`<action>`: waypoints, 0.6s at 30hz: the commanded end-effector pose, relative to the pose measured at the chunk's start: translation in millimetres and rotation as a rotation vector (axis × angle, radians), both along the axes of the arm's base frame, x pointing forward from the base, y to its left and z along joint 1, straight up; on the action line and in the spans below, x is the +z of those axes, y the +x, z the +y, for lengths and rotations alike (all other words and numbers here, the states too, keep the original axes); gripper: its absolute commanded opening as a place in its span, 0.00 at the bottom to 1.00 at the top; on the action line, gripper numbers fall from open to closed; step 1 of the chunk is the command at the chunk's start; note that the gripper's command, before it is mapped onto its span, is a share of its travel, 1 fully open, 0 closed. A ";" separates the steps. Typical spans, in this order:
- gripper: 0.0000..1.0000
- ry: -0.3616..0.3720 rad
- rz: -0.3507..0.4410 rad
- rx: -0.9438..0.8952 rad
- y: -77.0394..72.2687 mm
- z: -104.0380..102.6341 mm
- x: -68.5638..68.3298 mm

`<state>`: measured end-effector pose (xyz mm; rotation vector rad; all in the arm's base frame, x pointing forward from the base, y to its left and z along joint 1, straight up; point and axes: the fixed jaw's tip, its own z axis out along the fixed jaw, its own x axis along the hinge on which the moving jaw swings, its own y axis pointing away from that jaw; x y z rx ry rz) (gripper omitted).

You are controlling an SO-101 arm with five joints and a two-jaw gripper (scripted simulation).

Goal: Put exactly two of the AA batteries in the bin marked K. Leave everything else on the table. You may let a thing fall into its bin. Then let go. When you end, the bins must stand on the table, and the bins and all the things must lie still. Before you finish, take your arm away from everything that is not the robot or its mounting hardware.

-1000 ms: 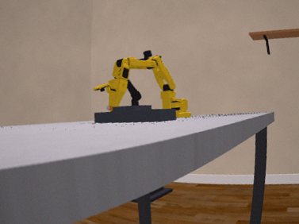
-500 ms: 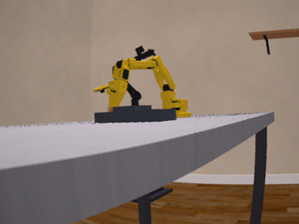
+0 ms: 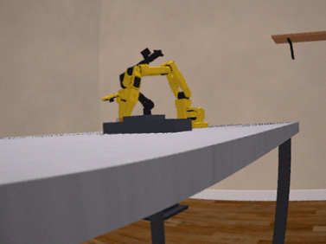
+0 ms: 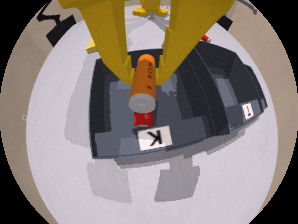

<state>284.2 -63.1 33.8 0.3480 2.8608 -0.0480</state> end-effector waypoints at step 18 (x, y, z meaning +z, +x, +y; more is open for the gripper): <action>0.00 -0.024 -0.087 0.017 9.2 -0.2 12.4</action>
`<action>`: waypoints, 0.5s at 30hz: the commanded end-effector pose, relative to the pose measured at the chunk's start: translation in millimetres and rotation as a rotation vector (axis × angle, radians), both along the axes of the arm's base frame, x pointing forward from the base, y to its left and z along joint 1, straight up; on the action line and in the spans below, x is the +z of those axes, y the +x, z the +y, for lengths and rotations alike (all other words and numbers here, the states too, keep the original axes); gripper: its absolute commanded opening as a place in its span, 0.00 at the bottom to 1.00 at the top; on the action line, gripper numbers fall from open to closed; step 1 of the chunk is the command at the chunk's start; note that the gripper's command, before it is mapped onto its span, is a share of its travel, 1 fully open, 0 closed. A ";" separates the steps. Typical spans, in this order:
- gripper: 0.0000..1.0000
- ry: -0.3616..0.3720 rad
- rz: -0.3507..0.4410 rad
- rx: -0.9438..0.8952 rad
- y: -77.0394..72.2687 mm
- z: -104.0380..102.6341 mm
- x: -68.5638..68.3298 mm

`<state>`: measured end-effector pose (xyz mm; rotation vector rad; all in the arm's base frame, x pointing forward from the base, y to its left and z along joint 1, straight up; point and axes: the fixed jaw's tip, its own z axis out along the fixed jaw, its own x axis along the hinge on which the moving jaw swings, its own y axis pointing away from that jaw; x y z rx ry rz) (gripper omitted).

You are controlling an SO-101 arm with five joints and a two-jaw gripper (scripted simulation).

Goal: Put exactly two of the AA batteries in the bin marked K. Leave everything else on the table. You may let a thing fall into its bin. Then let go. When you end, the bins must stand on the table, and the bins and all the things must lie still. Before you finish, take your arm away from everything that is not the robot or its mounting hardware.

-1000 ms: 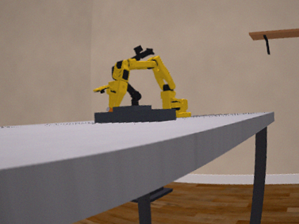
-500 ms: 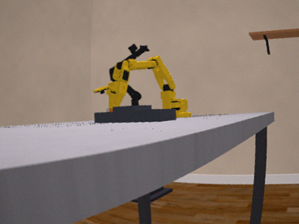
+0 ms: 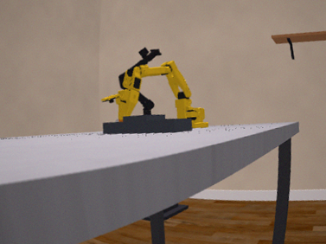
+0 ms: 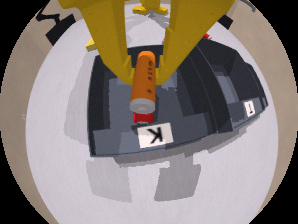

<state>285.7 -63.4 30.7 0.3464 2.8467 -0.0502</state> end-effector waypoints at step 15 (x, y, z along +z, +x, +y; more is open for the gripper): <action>0.01 -0.020 -0.073 0.017 7.9 0.2 13.7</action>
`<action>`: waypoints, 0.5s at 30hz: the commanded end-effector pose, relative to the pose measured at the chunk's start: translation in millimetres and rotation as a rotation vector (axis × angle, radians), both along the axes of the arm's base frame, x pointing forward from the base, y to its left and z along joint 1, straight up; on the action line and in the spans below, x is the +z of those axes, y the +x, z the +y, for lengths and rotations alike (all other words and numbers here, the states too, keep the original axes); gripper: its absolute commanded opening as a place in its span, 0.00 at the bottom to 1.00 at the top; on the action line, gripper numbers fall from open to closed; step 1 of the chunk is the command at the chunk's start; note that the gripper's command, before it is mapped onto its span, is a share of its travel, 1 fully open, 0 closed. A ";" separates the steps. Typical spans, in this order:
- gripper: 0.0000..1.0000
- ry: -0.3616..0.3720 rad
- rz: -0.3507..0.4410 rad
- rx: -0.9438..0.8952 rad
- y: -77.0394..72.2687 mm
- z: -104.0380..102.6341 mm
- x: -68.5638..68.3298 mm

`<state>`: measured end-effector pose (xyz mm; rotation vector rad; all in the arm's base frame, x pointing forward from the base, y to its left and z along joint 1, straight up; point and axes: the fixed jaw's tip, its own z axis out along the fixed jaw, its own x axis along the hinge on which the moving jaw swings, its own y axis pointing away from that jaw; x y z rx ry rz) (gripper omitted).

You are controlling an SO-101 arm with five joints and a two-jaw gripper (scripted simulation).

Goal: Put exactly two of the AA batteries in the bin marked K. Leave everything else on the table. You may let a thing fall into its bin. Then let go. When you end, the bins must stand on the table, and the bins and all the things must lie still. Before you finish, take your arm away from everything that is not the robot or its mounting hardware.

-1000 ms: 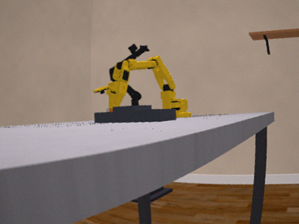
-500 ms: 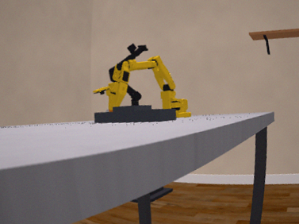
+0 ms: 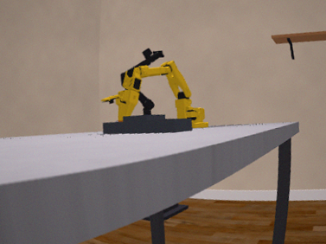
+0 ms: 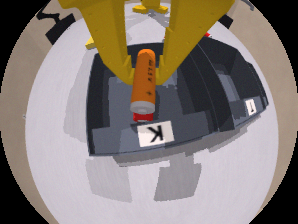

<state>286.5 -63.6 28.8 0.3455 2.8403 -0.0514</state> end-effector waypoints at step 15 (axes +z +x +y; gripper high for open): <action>0.13 -0.019 -0.067 0.017 7.0 0.4 15.6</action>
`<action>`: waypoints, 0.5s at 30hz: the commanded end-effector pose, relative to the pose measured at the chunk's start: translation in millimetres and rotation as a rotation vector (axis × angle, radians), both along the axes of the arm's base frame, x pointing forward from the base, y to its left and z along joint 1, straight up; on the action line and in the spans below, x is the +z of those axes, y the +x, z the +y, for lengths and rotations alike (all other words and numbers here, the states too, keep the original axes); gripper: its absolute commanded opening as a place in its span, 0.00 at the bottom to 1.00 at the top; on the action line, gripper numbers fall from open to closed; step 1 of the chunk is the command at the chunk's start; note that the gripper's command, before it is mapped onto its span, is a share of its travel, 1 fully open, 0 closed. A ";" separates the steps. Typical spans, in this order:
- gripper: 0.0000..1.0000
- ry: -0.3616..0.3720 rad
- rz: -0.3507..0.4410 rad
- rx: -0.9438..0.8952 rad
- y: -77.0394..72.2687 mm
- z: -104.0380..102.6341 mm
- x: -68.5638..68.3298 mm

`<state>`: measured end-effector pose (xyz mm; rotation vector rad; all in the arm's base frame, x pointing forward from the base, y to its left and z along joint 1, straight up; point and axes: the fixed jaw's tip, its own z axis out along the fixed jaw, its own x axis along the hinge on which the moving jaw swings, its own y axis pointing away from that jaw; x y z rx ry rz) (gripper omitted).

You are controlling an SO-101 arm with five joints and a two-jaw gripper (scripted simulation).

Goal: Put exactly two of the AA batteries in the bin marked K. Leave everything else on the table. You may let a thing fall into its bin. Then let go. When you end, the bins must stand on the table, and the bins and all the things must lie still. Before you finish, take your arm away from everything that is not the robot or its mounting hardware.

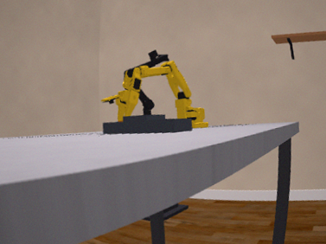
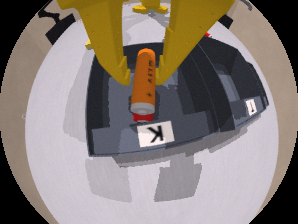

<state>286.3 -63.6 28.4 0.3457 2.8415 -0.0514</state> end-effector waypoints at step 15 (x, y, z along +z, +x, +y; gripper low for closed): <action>0.16 -0.019 -0.068 0.017 7.1 0.4 16.4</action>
